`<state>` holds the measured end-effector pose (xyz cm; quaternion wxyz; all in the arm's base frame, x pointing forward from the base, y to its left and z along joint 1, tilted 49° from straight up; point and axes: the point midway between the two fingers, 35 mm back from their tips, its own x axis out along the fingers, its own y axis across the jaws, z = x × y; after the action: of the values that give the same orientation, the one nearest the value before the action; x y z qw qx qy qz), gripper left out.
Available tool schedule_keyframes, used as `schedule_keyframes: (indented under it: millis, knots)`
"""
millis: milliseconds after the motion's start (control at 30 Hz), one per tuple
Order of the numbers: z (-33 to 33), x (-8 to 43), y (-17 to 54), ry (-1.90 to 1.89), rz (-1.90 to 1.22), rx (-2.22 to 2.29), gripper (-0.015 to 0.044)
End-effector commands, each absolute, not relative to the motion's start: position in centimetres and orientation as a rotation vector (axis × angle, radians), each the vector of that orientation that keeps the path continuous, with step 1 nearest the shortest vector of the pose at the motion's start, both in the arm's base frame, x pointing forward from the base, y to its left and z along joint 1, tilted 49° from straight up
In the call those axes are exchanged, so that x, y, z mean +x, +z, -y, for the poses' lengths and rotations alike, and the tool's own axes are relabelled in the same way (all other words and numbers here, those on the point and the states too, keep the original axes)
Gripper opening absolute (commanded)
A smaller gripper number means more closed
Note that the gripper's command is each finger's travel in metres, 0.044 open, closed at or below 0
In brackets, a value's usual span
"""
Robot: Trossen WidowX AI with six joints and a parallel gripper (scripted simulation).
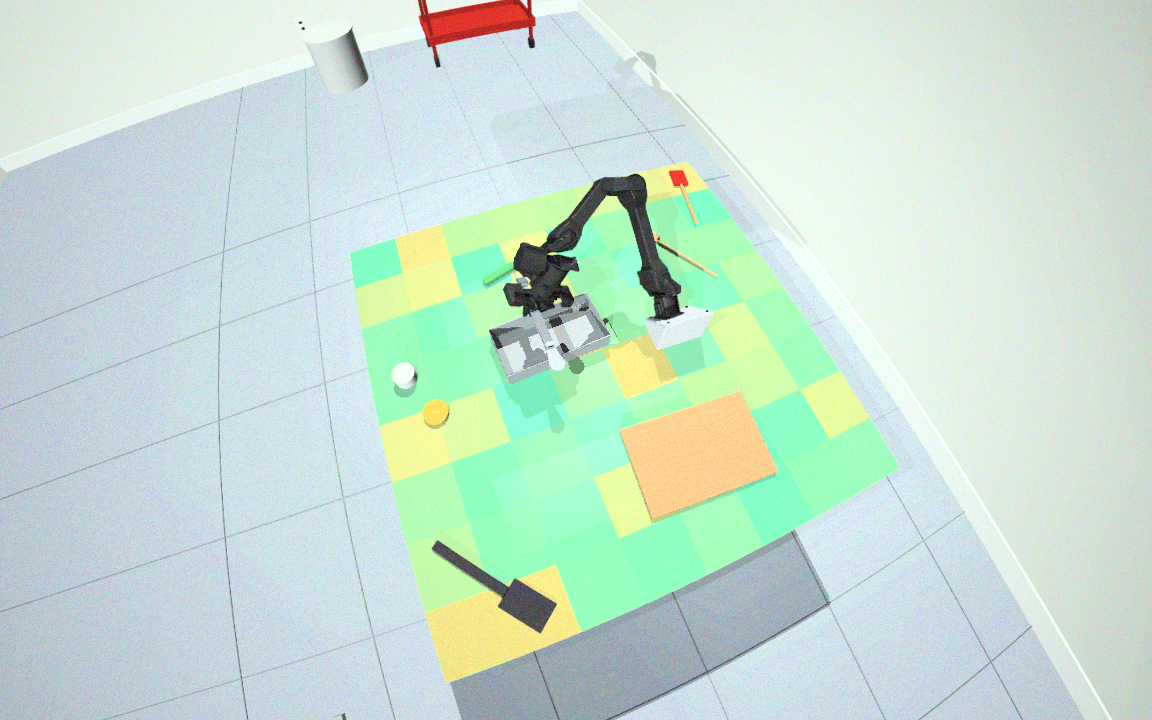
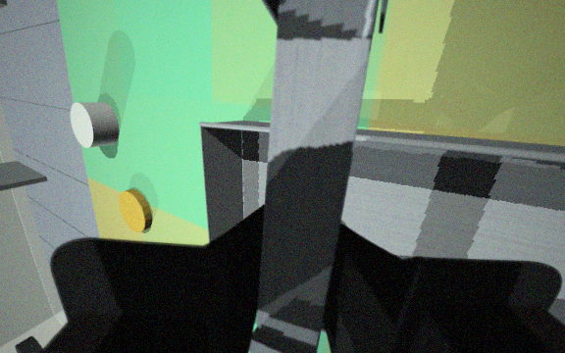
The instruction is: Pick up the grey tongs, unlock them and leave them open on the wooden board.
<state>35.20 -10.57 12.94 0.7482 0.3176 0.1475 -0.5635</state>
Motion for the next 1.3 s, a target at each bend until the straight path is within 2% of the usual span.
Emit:
schedule_keyframes:
  millis: [0,1267]
  knots:
    - [10.49,35.57,13.06,-1.252,-0.328,0.701,-0.015]
    - [10.7,35.77,12.71,-1.672,-0.499,0.654,-0.015]
